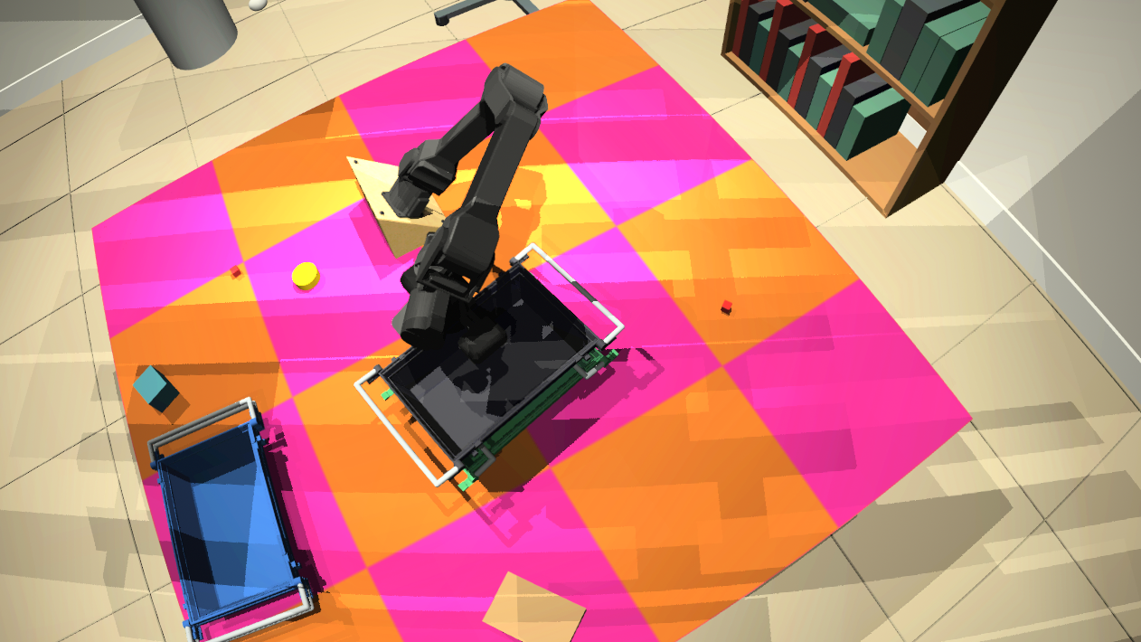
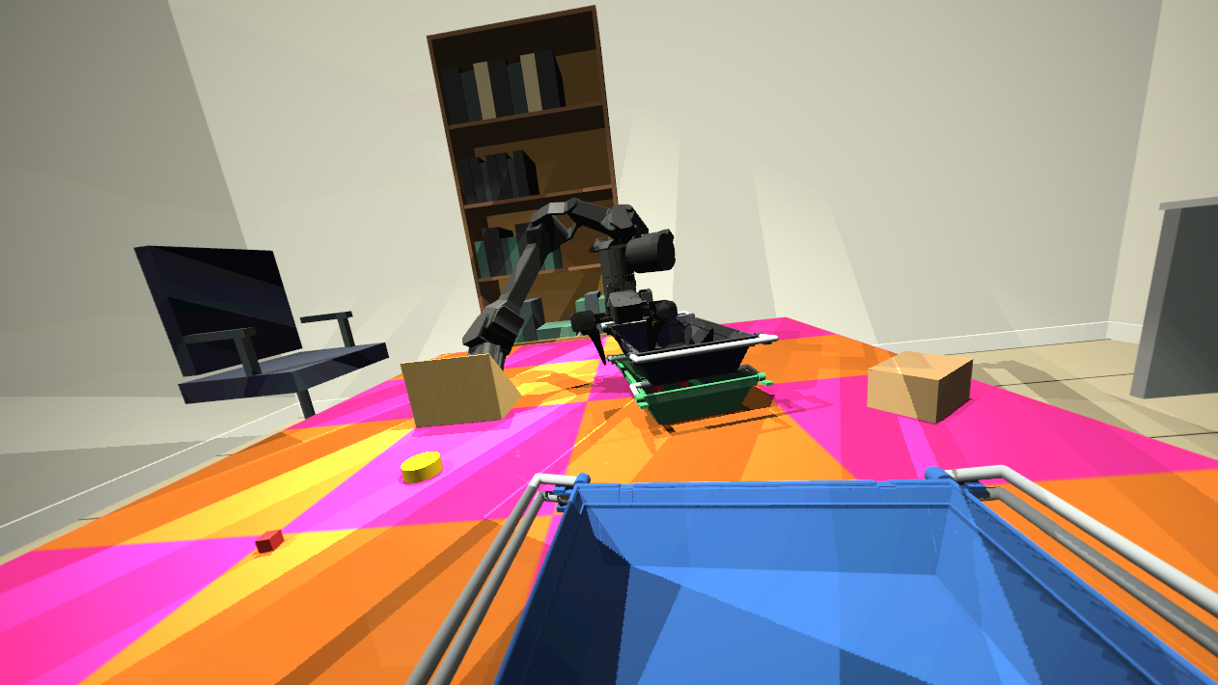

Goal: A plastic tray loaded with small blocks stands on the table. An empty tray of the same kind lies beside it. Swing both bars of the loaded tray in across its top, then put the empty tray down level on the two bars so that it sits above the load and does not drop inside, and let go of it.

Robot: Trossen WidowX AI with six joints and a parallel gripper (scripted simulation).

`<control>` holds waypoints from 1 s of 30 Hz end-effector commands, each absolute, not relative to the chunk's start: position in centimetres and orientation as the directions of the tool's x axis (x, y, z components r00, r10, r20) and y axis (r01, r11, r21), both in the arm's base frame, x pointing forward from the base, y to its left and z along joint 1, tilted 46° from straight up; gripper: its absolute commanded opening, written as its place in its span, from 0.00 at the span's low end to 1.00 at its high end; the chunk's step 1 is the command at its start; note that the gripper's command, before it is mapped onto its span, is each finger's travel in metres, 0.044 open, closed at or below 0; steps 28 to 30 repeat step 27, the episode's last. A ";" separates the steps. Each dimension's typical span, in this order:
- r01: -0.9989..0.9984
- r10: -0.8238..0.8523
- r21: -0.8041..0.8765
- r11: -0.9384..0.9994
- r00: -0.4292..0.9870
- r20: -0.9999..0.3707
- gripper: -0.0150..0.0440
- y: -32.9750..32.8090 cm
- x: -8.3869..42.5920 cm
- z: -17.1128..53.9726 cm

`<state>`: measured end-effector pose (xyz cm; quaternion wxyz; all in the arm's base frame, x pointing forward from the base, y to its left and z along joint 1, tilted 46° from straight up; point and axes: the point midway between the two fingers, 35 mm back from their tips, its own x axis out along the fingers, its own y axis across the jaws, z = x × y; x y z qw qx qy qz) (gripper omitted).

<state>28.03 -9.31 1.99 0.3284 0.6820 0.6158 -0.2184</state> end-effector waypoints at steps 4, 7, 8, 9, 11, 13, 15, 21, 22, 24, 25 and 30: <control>0.983 0.696 0.179 -0.026 0.146 -0.703 1.00 -9.4 28.0 2.0; 0.983 0.695 0.179 -0.029 0.148 -0.704 1.00 -10.0 28.0 2.6; 0.983 0.694 0.179 -0.030 0.149 -0.705 1.00 -10.4 28.0 2.9; 0.983 0.693 0.178 -0.032 0.150 -0.705 1.00 -10.8 28.0 3.2; 0.983 0.691 0.178 -0.035 0.152 -0.707 1.00 -11.6 28.0 4.0; 0.983 0.689 0.177 -0.039 0.155 -0.708 1.00 -12.5 27.9 4.8; 0.983 0.687 0.177 -0.042 0.157 -0.709 1.00 -13.3 27.7 5.6; 0.983 0.684 0.175 -0.052 0.163 -0.711 1.00 -15.7 27.0 8.1; 0.983 0.683 0.174 -0.054 0.163 -0.712 1.00 -16.1 26.8 8.6; 0.983 0.683 0.174 -0.056 0.165 -0.712 1.00 -16.7 26.5 9.4; 0.983 0.683 0.174 -0.057 0.166 -0.712 1.00 -16.9 26.4 9.6; 0.983 0.683 0.174 -0.057 0.166 -0.712 1.00 -17.0 26.3 9.7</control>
